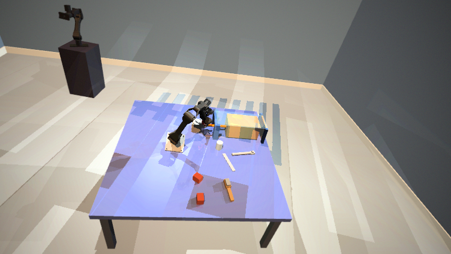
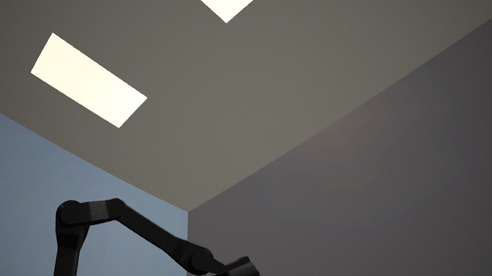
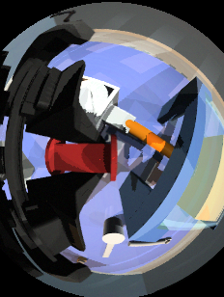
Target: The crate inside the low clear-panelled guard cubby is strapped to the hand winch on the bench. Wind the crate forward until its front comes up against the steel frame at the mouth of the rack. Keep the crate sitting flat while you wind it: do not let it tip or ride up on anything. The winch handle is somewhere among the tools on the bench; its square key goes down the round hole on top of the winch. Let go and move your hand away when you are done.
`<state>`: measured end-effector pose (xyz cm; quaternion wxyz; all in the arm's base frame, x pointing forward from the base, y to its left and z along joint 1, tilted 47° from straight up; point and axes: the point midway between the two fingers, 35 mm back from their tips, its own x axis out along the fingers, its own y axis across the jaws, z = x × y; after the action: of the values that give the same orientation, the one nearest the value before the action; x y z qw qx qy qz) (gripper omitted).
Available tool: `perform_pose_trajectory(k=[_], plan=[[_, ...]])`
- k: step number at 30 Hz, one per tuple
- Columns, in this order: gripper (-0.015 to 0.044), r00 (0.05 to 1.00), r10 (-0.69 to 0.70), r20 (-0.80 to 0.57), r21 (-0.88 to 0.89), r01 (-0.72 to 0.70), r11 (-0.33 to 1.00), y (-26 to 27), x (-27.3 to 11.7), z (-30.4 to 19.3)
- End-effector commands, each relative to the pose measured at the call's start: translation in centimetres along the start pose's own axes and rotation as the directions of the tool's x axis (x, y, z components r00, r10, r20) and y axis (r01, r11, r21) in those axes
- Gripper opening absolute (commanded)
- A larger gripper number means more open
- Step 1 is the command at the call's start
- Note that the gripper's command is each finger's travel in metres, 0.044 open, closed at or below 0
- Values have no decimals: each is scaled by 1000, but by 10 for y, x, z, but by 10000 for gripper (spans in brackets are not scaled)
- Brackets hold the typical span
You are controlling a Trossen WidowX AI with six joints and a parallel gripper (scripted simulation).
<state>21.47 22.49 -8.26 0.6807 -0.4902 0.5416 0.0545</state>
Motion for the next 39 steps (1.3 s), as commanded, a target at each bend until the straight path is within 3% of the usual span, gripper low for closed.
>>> perform_pose_trajectory(k=[1, 39], plan=[[0, 1000, 5, 4, 14, -5, 1000, 2, 6, 8], [0, 1000, 6, 6, 16, -6, 1000, 25, 20, 42]])
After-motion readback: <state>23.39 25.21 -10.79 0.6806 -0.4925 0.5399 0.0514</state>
